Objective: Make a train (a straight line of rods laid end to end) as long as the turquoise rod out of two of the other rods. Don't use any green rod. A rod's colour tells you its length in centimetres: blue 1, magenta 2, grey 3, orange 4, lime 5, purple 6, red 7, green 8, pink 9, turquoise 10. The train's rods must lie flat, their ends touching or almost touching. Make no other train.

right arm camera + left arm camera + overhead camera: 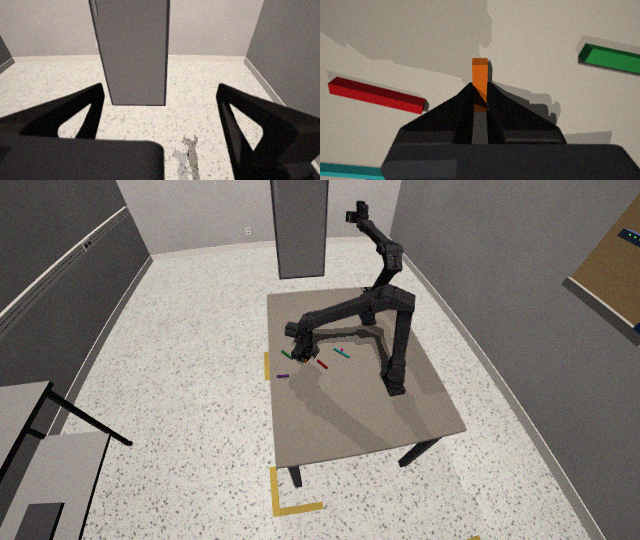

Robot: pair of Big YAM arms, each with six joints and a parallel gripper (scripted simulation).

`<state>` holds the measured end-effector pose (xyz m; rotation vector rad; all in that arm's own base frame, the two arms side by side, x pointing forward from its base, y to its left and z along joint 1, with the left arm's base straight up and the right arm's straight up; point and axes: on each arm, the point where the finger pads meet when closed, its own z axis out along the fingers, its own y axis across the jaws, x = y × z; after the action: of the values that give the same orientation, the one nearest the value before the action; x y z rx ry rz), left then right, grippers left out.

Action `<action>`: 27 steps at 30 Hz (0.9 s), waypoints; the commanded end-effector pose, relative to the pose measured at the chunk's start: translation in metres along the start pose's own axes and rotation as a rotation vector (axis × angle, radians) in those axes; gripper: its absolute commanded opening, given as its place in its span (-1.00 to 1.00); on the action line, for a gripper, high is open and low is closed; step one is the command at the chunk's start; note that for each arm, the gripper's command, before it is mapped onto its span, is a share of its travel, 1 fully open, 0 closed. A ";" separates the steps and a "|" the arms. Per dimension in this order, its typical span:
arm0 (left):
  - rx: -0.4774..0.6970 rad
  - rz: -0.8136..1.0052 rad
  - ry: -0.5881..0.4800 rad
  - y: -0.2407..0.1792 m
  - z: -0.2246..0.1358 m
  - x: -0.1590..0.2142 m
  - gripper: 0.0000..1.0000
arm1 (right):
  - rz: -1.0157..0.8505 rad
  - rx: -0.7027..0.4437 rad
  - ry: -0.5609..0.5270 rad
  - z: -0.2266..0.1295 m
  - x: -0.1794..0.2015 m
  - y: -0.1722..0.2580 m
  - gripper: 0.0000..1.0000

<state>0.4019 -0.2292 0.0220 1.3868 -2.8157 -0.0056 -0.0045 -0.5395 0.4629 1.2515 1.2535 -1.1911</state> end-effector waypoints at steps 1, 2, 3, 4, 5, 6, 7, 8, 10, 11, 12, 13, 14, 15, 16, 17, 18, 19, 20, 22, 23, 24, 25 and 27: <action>0.020 0.000 -0.003 -0.006 0.000 -0.005 -0.91 | 0.007 -0.004 -0.057 0.003 -0.038 0.003 1.00; 0.014 0.000 -0.002 -0.005 0.003 -0.005 -0.91 | 0.007 -0.004 -0.057 0.003 -0.038 0.003 1.00; 0.009 0.000 -0.001 -0.004 0.006 -0.005 -0.91 | 0.007 -0.004 -0.057 0.003 -0.038 0.003 1.00; 0.009 0.000 -0.001 -0.004 0.007 -0.005 -0.91 | 0.007 -0.004 -0.057 0.003 -0.038 0.003 1.00; 0.014 0.000 -0.002 -0.004 0.006 -0.005 -0.91 | 0.007 -0.004 -0.057 0.003 -0.038 0.003 1.00; 0.022 0.000 -0.003 -0.005 0.003 -0.005 -0.91 | 0.007 -0.004 -0.057 0.003 -0.038 0.003 1.00; 0.031 -0.001 -0.004 -0.008 0.000 -0.005 -0.91 | 0.007 -0.004 -0.057 0.003 -0.038 0.003 1.00; 0.039 -0.001 -0.006 -0.011 -0.001 -0.006 -0.91 | 0.007 -0.004 -0.057 0.003 -0.038 0.003 1.00; 0.039 -0.001 -0.006 -0.011 -0.001 -0.006 -0.91 | 0.007 -0.004 -0.057 0.003 -0.038 0.003 1.00; 0.041 -0.001 -0.006 -0.011 -0.001 -0.006 -0.91 | 0.007 -0.004 -0.057 0.003 -0.038 0.003 1.00; 0.027 -0.001 -0.004 -0.007 0.005 -0.005 -0.91 | 0.007 -0.004 -0.057 0.003 -0.038 0.003 1.00; 0.015 -0.001 -0.002 -0.004 0.010 -0.005 -0.91 | 0.007 -0.004 -0.057 0.003 -0.038 0.003 1.00; 0.014 -0.001 -0.002 -0.004 0.011 -0.005 -0.91 | 0.007 -0.004 -0.057 0.003 -0.038 0.003 1.00; 0.018 -0.001 -0.002 -0.006 0.009 -0.005 -0.91 | 0.007 -0.004 -0.057 0.003 -0.038 0.003 1.00; 0.027 -0.001 -0.004 -0.007 0.006 -0.005 -0.91 | 0.007 -0.004 -0.057 0.003 -0.038 0.003 1.00; 0.036 -0.001 -0.005 -0.009 0.003 -0.005 -0.91 | 0.007 -0.004 -0.057 0.003 -0.038 0.003 1.00; 0.039 -0.001 -0.006 -0.010 0.001 -0.006 -0.91 | 0.007 -0.004 -0.057 0.003 -0.038 0.003 1.00; 0.038 -0.001 -0.005 -0.009 0.001 -0.006 -0.91 | 0.007 -0.004 -0.057 0.003 -0.038 0.003 1.00; 0.038 -0.001 -0.005 -0.009 0.001 -0.006 -0.91 | 0.007 -0.004 -0.057 0.003 -0.038 0.003 1.00; 0.036 -0.001 -0.005 -0.009 0.001 -0.005 -0.91 | 0.007 -0.004 -0.057 0.003 -0.038 0.003 1.00; 0.036 -0.001 -0.005 -0.009 0.001 -0.005 -0.91 | 0.007 -0.004 -0.057 0.003 -0.038 0.003 1.00; 0.036 -0.001 -0.005 -0.009 0.001 -0.005 -0.91 | 0.007 -0.004 -0.057 0.003 -0.038 0.003 1.00; 0.036 -0.001 -0.005 -0.009 0.001 -0.005 -0.91 | 0.007 -0.004 -0.057 0.003 -0.038 0.003 1.00; 0.036 -0.001 -0.005 -0.009 0.001 -0.005 -0.91 | 0.007 -0.004 -0.057 0.003 -0.038 0.003 1.00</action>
<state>0.4019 -0.2292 0.0104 1.3839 -2.8166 -0.0066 -0.0045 -0.5395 0.4629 1.2515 1.2535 -1.1911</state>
